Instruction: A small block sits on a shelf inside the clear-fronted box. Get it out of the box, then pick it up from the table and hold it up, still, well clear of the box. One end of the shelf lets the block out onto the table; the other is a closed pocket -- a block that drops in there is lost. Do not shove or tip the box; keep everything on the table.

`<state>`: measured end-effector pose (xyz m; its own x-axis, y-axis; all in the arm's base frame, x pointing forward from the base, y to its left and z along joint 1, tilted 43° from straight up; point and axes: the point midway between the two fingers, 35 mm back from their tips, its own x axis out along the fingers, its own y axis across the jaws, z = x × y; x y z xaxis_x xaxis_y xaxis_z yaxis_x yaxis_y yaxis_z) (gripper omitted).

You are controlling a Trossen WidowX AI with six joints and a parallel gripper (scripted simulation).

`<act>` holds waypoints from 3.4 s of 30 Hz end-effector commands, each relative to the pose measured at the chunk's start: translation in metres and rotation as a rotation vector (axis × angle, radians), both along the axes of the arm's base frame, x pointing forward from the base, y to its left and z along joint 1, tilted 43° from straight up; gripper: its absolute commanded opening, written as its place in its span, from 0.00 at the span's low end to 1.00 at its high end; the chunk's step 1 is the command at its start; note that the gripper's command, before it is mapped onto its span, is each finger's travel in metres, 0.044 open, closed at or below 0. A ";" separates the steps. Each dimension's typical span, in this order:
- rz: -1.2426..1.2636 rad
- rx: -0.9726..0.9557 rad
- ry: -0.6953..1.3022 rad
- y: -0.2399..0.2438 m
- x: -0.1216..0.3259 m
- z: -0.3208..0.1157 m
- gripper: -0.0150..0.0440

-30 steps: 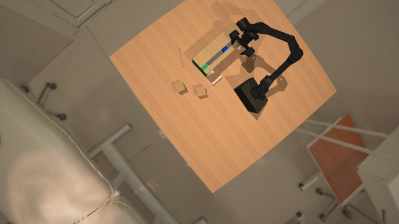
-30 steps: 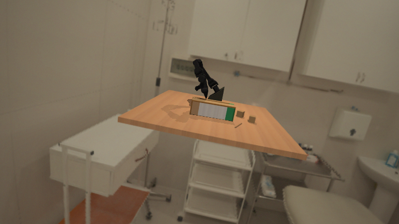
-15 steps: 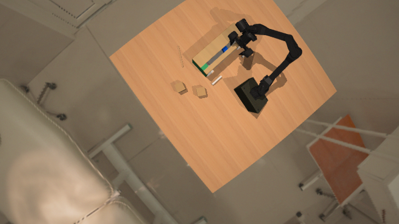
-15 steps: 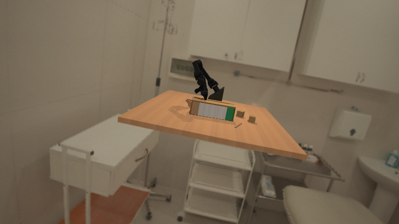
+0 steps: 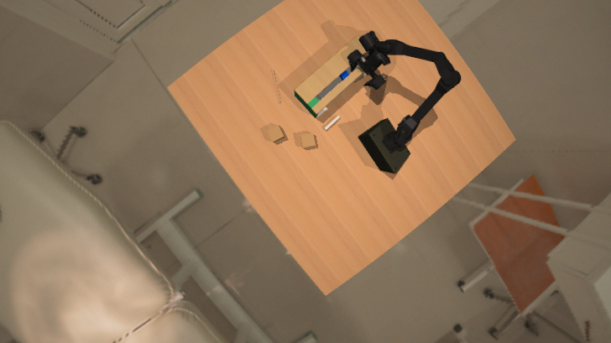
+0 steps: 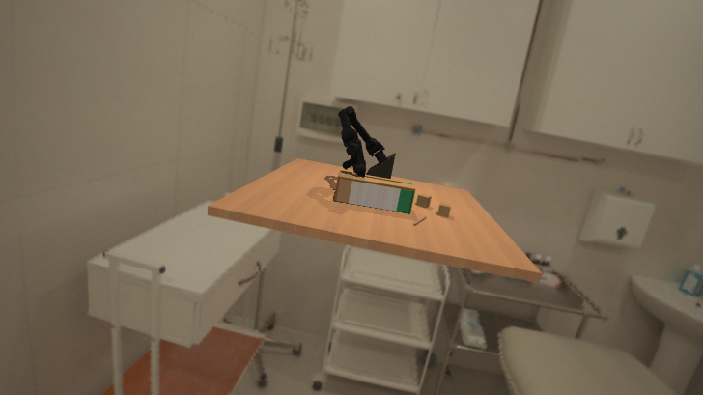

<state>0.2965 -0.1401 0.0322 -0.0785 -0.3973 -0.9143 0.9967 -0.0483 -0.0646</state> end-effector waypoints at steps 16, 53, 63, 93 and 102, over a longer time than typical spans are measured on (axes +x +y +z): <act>-0.001 0.002 0.003 0.023 -0.001 -0.027 0.93; 0.000 0.004 0.003 0.043 -0.005 -0.046 0.93; 0.000 0.004 0.003 0.045 -0.004 -0.047 0.93; 0.000 0.004 0.003 0.055 -0.004 -0.057 0.93; 0.000 0.005 0.003 0.058 -0.004 -0.059 0.93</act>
